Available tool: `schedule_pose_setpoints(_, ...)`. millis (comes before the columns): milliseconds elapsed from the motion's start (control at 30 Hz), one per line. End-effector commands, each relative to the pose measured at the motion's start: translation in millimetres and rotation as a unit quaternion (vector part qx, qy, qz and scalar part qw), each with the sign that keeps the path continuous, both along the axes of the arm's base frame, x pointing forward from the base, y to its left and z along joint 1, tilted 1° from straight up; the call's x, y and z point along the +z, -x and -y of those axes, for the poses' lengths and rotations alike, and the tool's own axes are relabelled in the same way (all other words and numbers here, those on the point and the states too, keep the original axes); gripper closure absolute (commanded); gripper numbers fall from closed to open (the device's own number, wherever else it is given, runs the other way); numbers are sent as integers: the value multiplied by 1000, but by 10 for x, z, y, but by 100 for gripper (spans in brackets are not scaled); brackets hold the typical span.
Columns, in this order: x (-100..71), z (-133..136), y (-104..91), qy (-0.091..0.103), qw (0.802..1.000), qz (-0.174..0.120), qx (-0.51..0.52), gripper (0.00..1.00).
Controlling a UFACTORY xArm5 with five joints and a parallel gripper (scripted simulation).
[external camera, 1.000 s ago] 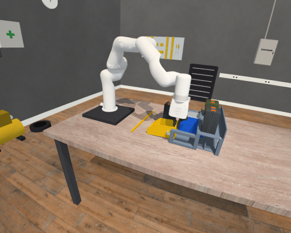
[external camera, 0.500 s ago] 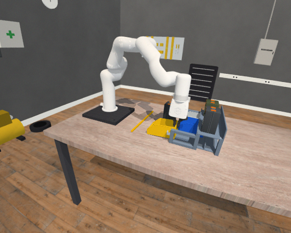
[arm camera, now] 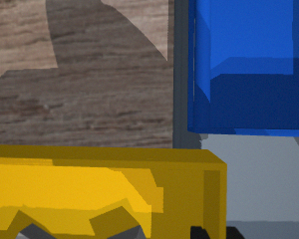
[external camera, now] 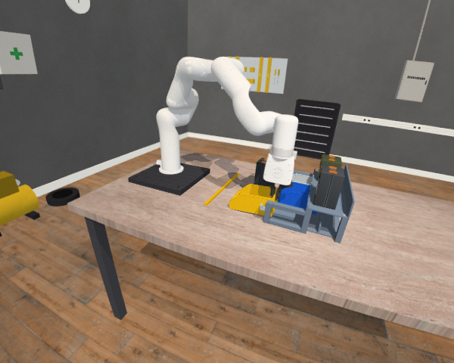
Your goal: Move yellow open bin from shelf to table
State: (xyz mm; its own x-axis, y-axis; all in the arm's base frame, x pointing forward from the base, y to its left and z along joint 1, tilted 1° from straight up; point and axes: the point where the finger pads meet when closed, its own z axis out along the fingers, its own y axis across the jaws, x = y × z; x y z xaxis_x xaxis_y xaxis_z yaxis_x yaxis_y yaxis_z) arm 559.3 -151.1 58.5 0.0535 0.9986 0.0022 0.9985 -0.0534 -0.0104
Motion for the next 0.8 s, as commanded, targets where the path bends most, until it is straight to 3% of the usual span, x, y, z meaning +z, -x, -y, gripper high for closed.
schedule_pose_setpoints(0, 19, 4, -13, 1, 1000, 2, 0, 90)
schedule_pose_setpoints(767, 19, 4, -13, 1, 1000, 2, 0, 93)
